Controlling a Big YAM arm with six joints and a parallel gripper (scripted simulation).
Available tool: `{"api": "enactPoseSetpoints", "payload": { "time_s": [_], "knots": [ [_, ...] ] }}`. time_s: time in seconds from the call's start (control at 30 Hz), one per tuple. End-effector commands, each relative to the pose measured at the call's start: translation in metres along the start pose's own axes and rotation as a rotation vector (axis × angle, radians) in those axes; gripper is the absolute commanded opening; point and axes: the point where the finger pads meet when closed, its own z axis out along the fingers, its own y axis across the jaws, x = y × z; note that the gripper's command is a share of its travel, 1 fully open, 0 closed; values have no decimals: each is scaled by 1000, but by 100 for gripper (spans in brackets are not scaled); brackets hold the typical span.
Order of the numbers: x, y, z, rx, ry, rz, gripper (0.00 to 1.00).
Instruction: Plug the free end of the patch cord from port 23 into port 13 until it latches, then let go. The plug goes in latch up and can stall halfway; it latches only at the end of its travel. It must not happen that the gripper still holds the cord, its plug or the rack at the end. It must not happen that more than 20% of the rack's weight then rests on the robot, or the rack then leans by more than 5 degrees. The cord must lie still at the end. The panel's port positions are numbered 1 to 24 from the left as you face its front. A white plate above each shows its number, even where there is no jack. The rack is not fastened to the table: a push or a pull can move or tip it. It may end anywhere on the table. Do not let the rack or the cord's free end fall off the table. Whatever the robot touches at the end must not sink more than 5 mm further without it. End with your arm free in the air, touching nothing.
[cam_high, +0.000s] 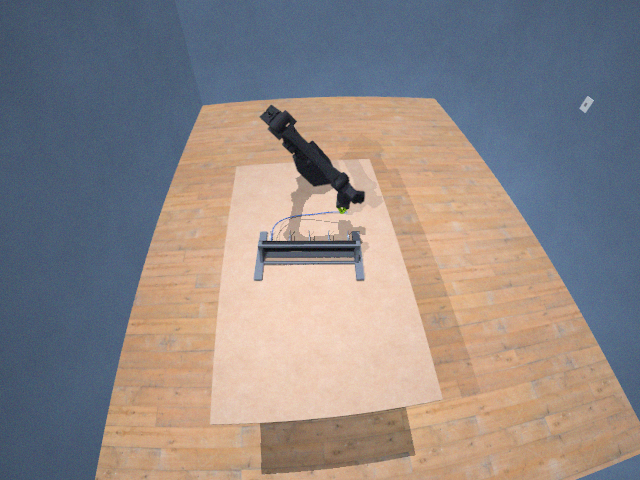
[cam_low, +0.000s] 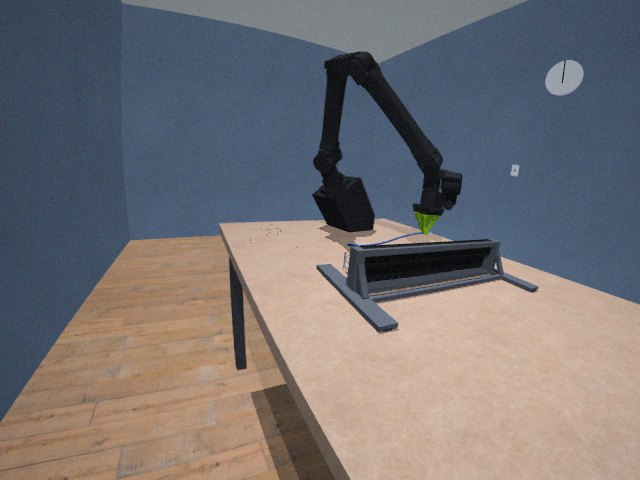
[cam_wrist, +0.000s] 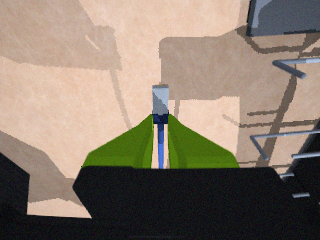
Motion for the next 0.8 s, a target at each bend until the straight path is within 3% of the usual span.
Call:
{"api": "enactPoseSetpoints", "payload": {
  "time_s": [0.0,0.77],
  "knots": [
    [-17,-22,-25,53,-44,20,0],
    [-15,-19,-23,49,-41,19,0]
  ]
}}
